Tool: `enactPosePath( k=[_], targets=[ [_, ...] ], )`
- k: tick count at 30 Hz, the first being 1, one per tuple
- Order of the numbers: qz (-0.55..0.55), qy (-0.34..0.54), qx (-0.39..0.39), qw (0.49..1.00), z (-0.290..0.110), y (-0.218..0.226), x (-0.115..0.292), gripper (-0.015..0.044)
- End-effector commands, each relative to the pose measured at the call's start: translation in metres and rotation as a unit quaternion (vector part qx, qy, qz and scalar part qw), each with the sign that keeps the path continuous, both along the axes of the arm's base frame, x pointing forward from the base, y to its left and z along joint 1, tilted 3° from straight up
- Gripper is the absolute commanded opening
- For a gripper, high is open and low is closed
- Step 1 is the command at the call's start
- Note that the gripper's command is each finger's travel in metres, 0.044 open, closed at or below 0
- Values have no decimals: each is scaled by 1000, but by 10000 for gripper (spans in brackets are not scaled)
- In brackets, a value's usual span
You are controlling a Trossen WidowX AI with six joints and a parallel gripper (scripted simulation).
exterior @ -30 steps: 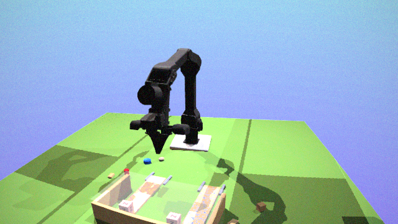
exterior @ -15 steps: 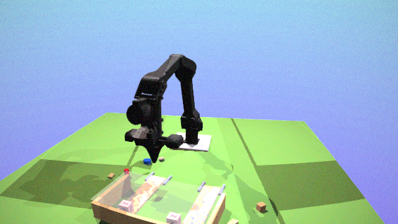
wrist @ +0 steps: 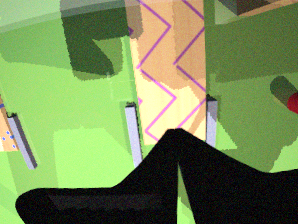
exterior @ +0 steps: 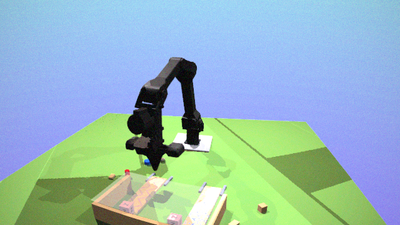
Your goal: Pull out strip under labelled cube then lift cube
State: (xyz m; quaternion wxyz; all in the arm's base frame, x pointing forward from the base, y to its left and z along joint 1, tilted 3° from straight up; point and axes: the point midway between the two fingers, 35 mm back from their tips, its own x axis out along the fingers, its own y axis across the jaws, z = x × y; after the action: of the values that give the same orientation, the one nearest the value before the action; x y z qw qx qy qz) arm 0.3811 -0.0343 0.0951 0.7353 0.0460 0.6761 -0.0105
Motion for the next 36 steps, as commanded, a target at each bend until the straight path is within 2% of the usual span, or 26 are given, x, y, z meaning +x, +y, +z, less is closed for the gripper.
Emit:
enactPosePath(
  k=[1, 21, 36],
  targets=[
    [1, 6, -1, 1000, -11, 0, 0, 0],
    [1, 6, -1, 1000, -44, 0, -1, 0],
    [1, 6, -1, 1000, -45, 0, -1, 0]
  ],
)
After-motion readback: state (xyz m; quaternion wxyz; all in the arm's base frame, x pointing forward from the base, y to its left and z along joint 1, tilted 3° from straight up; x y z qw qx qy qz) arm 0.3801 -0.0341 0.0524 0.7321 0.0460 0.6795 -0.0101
